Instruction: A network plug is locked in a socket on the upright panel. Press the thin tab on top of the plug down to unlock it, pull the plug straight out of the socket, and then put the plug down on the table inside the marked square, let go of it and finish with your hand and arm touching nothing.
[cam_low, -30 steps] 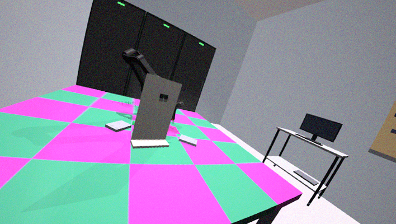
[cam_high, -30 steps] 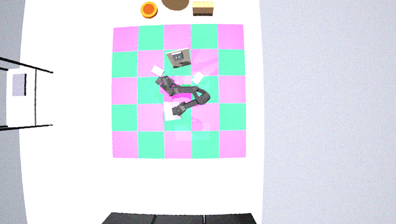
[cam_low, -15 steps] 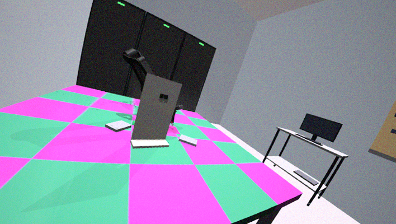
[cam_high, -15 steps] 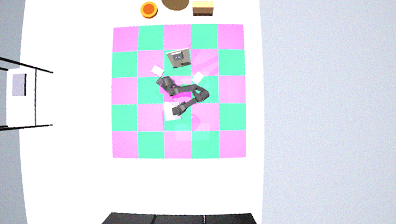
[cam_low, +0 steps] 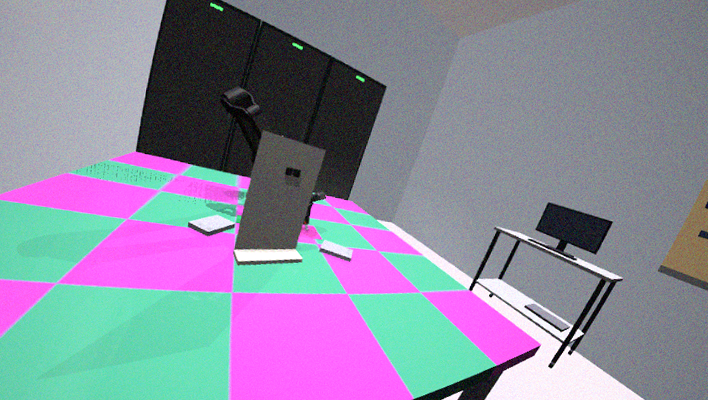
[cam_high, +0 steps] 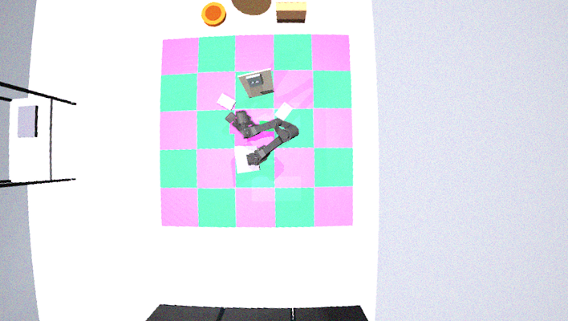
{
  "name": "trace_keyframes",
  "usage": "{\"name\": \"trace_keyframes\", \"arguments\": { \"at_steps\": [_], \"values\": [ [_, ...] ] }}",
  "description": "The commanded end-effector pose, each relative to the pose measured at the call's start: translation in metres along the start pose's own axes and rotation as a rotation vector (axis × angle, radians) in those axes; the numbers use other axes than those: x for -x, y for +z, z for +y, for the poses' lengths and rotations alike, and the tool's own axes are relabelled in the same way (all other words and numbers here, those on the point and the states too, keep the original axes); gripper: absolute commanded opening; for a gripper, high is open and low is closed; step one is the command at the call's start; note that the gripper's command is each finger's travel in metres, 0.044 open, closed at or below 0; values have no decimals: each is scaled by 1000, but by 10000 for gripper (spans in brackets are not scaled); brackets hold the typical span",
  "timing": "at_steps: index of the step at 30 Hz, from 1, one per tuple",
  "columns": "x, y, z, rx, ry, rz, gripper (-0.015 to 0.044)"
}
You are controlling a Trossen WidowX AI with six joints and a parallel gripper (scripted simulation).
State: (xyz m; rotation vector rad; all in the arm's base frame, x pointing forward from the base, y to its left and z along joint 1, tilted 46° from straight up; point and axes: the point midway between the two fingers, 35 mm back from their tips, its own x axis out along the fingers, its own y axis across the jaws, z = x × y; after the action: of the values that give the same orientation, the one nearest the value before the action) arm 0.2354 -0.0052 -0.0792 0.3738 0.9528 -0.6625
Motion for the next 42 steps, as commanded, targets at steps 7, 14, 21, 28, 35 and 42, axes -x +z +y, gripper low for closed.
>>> {"name": "trace_keyframes", "arguments": {
  "at_steps": [7, 14, 21, 28, 35, 42],
  "values": [
    [-5, -1, -6, 5, 0, 3, 0],
    [-6, 0, -7, 2, -2, 0, 0],
    [-6, 0, -7, 2, -2, 0, 79],
    [-6, 0, -7, 2, -2, 0, 156],
    [-2, 0, -6, 2, -2, 1, 156],
    [3, 0, -5, 3, -2, 2, 156]
  ]
}}
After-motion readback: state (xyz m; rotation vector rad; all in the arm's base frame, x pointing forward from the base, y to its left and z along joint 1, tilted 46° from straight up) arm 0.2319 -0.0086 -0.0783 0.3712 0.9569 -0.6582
